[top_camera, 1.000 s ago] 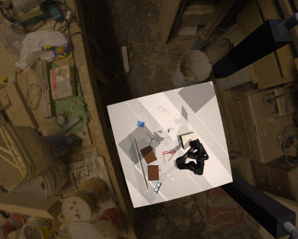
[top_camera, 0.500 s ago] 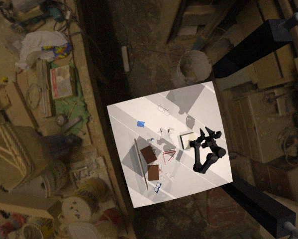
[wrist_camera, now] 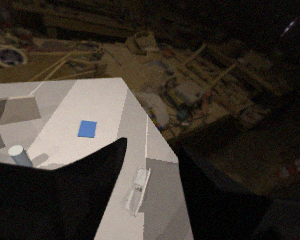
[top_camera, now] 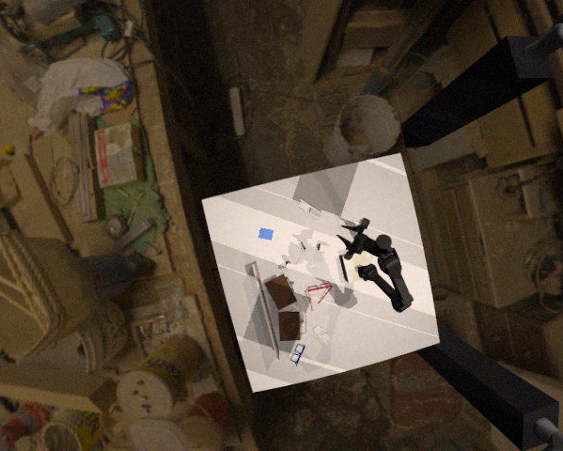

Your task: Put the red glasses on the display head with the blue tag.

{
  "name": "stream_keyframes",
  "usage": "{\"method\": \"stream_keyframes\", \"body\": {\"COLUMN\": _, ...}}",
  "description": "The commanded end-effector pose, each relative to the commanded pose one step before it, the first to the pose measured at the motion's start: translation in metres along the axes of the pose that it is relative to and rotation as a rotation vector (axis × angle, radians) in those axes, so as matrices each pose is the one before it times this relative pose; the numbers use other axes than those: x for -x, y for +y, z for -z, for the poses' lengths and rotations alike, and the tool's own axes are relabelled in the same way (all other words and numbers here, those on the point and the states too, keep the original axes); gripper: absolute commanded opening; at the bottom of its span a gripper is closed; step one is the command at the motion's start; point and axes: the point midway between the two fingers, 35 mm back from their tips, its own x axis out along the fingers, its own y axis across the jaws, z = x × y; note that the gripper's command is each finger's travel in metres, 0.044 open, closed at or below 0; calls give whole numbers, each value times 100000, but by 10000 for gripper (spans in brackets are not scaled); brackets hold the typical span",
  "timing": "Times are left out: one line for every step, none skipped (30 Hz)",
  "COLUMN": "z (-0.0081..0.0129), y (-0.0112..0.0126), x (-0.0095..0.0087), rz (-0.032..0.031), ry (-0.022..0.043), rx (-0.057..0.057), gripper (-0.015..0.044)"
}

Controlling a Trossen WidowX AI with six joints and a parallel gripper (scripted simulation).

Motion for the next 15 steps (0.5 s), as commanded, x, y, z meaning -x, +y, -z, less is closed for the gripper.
{"method": "stream_keyframes", "body": {"z": 2209, "y": 4861, "x": -5206, "rz": -17845, "ry": 13207, "rx": -8962, "gripper": 200}}
{"method": "stream_keyframes", "body": {"z": 333, "y": 934, "x": -1058, "rz": -3102, "ry": 2689, "rx": -1105, "gripper": 200}}
{"method": "stream_keyframes", "body": {"z": 339, "y": 947, "x": -1050, "rz": -2966, "ry": 2776, "rx": -948, "gripper": 200}}
{"method": "stream_keyframes", "body": {"z": 358, "y": 947, "x": -1044, "rz": -2858, "ry": 3077, "rx": -843, "gripper": 200}}
{"method": "stream_keyframes", "body": {"z": 362, "y": 956, "x": -1034, "rz": -2705, "ry": 3146, "rx": -685, "gripper": 200}}
{"method": "stream_keyframes", "body": {"z": 367, "y": 964, "x": -1024, "rz": -2550, "ry": 3207, "rx": -532, "gripper": 200}}
{"method": "stream_keyframes", "body": {"z": 370, "y": 966, "x": -1009, "rz": -2383, "ry": 3246, "rx": -384, "gripper": 200}}
{"method": "stream_keyframes", "body": {"z": 374, "y": 967, "x": -993, "rz": -2215, "ry": 3275, "rx": -242, "gripper": 200}}
{"method": "stream_keyframes", "body": {"z": 380, "y": 974, "x": -983, "rz": -2062, "ry": 3320, "rx": -108, "gripper": 200}}
{"method": "stream_keyframes", "body": {"z": 388, "y": 984, "x": -977, "rz": -1914, "ry": 3370, "rx": 22, "gripper": 200}}
{"method": "stream_keyframes", "body": {"z": 397, "y": 995, "x": -971, "rz": -1767, "ry": 3421, "rx": 151, "gripper": 200}}
{"method": "stream_keyframes", "body": {"z": 404, "y": 1000, "x": -961, "rz": -1607, "ry": 3447, "rx": 275, "gripper": 200}}
{"method": "stream_keyframes", "body": {"z": 411, "y": 1003, "x": -948, "rz": -1443, "ry": 3460, "rx": 395, "gripper": 200}}
{"method": "stream_keyframes", "body": {"z": 418, "y": 1007, "x": -937, "rz": -1281, "ry": 3475, "rx": 512, "gripper": 200}}
{"method": "stream_keyframes", "body": {"z": 427, "y": 1012, "x": -926, "rz": -1120, "ry": 3487, "rx": 627, "gripper": 200}}
